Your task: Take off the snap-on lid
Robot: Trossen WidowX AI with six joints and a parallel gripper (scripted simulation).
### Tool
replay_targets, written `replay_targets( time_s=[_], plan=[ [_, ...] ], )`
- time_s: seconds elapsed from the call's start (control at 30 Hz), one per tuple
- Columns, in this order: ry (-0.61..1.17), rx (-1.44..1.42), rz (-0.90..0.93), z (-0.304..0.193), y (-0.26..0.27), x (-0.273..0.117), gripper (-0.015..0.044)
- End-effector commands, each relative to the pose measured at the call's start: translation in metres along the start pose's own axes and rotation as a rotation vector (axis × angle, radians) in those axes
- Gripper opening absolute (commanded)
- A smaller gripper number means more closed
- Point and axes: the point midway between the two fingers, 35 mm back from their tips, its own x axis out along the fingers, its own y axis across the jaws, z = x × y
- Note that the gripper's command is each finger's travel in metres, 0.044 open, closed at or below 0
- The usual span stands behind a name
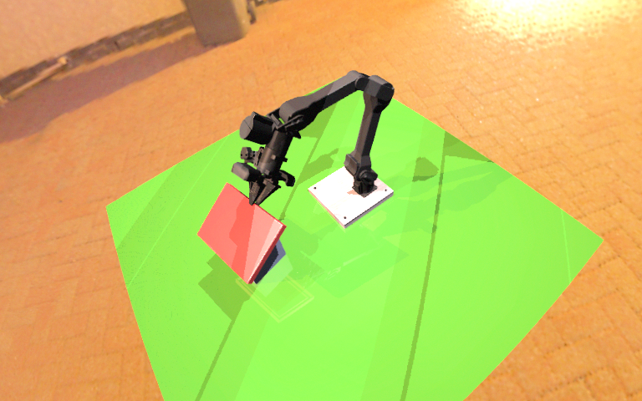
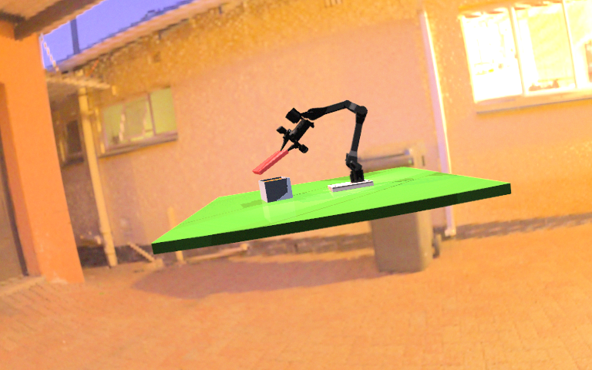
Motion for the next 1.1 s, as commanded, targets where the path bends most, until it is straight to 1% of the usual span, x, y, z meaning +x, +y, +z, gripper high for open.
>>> replay_targets(
  time_s=[0.0,1.07],
  plan=[
    [-0.007,-0.001,0.02,-0.007,0.004,-0.005,0.0],
    [-0.003,0.004,0.02,-0.071,0.002,-0.007,0.0]
  ],
)
